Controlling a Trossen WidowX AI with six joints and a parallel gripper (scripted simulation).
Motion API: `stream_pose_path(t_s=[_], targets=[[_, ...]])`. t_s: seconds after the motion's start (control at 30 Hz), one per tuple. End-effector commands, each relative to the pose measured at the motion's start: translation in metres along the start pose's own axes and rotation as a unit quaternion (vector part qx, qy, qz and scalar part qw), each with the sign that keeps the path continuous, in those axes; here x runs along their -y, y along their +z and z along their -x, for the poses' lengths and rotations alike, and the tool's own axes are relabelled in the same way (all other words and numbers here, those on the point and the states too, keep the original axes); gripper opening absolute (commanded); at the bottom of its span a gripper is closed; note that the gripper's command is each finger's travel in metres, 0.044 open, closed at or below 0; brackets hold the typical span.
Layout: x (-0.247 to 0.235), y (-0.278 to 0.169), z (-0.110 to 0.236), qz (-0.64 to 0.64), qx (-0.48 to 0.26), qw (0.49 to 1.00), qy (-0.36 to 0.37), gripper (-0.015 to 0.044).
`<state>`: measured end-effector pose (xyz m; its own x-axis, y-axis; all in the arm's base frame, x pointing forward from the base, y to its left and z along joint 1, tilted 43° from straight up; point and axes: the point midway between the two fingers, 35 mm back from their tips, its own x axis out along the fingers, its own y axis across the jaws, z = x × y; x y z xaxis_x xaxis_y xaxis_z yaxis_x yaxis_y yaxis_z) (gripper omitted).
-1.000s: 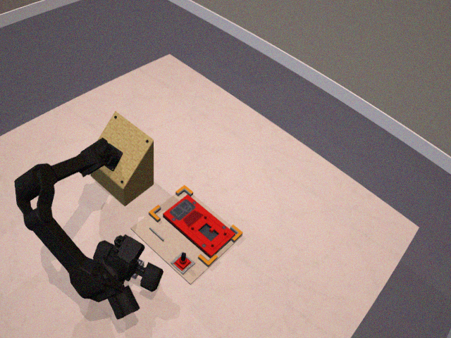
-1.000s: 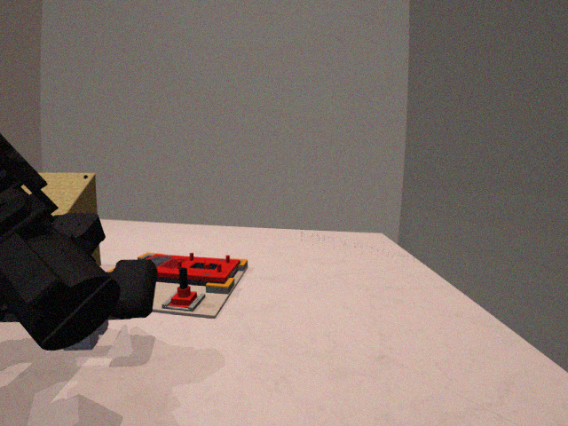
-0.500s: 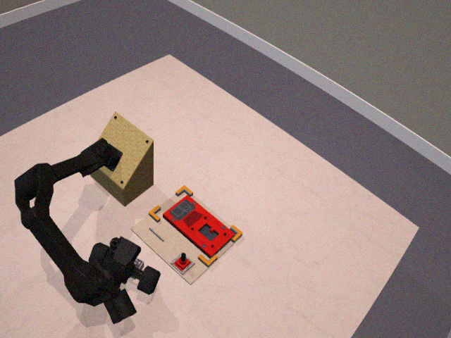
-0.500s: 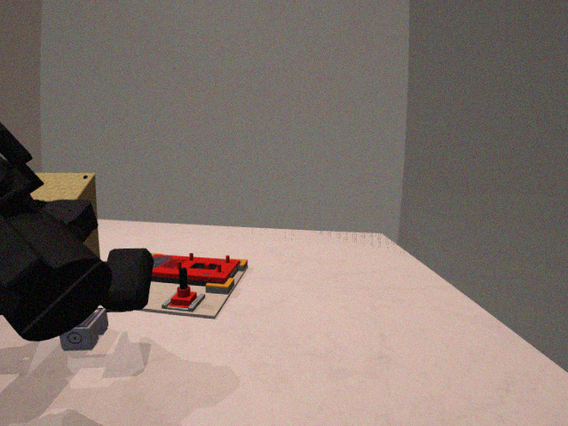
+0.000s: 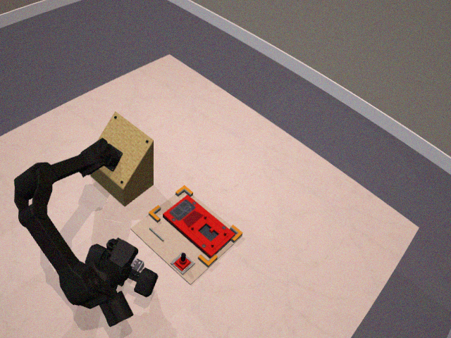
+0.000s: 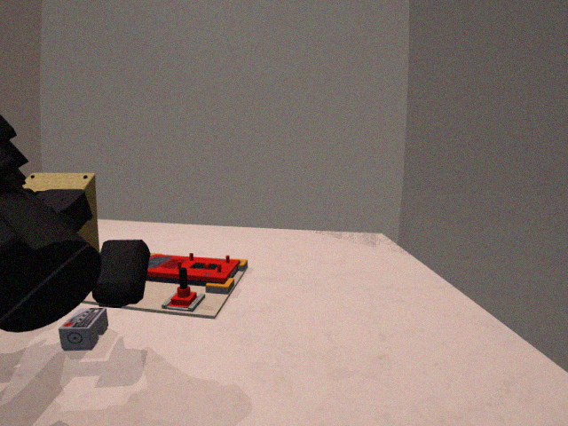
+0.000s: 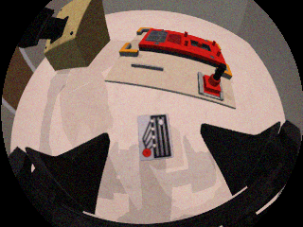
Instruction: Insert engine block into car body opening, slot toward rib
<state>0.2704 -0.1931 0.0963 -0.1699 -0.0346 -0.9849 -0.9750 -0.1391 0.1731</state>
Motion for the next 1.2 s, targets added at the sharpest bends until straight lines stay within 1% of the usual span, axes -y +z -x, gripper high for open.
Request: stream_pose_path(t_s=[0.0,0.33,0.73,0.93,1.17], targets=[[0.0003,-0.0001,-0.0005,0.000,0.000,1.000,0.000,0.0440],[0.0003,0.0001,-0.0007,-0.010,-0.003,1.000,0.000,0.0440],[0.0013,0.0037,-0.0031,-0.196,-0.048,0.979,0.001,0.0440],[0.0018,0.0055,-0.0040,-0.288,-0.070,0.955,-0.006,0.0440],[0.0023,0.0076,-0.0049,-0.392,-0.094,0.915,-0.021,0.0440]])
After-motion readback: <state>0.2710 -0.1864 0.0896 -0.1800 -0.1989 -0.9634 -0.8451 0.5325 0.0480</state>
